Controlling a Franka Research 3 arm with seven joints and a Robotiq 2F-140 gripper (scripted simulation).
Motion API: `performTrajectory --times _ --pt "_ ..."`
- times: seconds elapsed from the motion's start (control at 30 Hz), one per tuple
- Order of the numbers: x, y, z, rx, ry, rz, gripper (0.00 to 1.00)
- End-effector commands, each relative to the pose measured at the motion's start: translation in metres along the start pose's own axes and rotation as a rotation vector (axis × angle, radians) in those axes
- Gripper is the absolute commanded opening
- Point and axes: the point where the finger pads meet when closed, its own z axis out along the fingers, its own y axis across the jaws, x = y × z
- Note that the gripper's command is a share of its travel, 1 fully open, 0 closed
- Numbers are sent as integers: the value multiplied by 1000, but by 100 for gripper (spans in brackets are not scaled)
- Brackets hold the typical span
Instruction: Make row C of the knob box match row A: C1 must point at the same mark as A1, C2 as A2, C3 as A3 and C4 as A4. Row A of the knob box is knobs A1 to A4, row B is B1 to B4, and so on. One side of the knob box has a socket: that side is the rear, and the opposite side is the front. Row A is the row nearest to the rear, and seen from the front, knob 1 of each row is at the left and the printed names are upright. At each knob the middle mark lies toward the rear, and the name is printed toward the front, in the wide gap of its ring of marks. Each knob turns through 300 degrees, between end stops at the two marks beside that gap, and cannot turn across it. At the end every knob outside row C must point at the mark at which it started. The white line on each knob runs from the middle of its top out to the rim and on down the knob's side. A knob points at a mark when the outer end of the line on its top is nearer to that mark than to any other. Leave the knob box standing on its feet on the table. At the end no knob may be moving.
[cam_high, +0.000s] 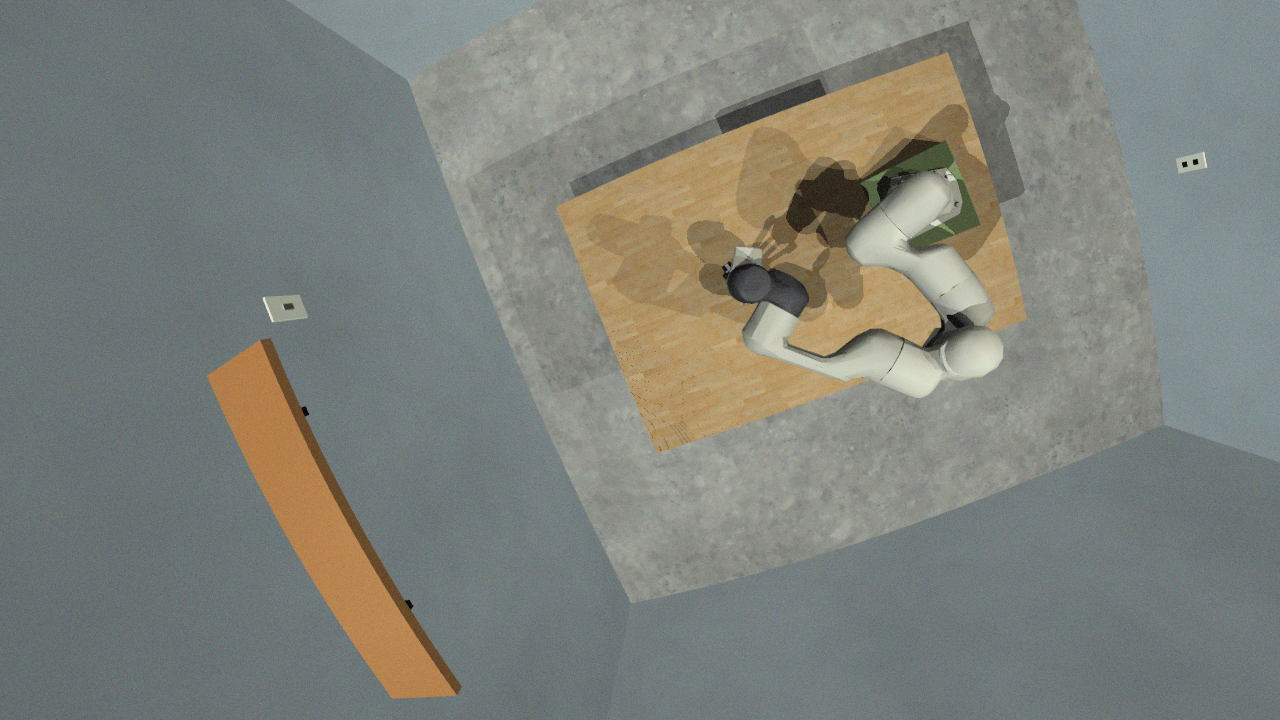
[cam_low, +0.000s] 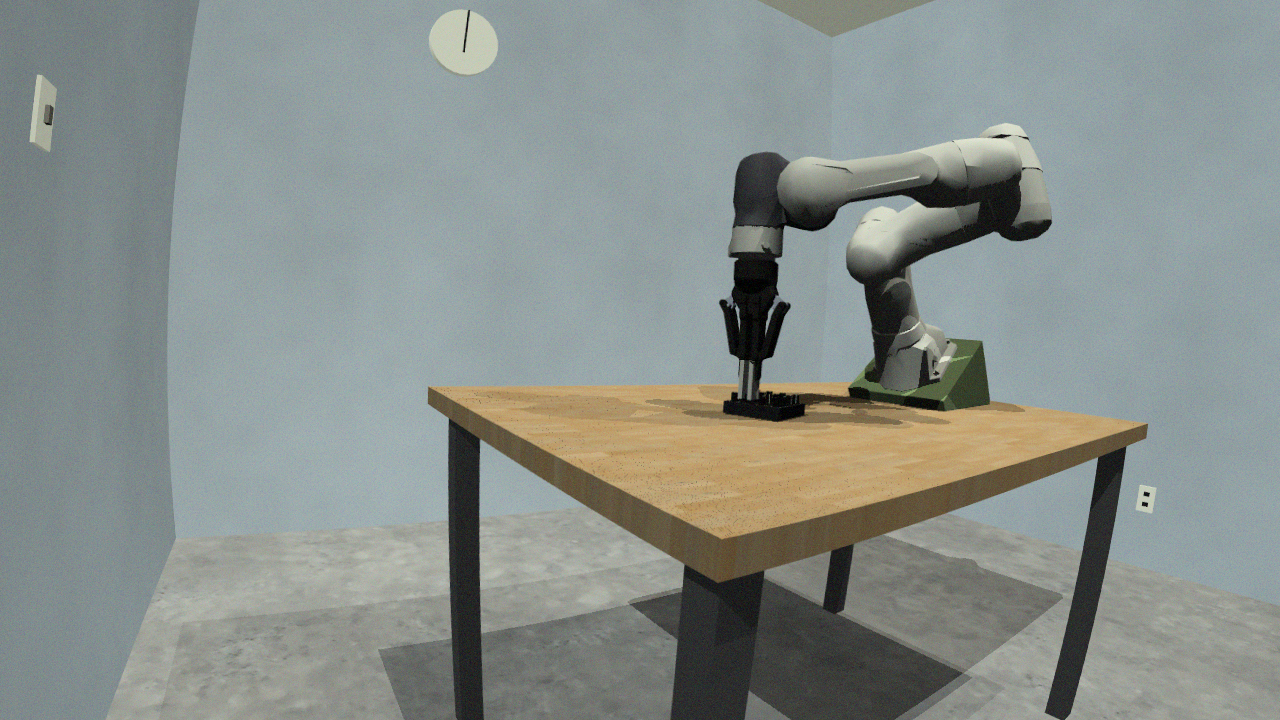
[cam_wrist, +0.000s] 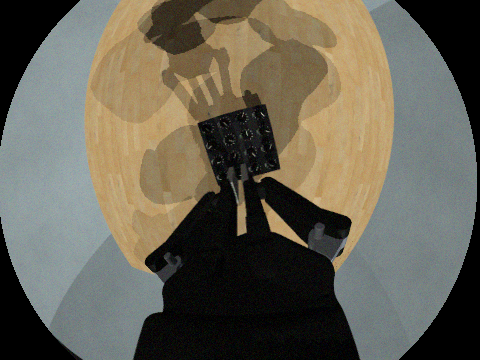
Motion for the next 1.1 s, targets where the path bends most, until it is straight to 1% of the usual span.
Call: performTrajectory --times 0.0,0.17,0.23,0.6,0.73,0.8,1.07 --pt "0 -1 0 1 -2 -59 5" --pt "0 -1 0 1 -2 -123 5" --pt "0 -1 0 1 -2 -123 5" --pt "0 -1 0 1 -2 -324 5" --pt "0 -1 0 1 -2 -384 5" --pt "0 -1 0 1 -2 -384 5" --pt "0 -1 0 1 -2 -527 5"
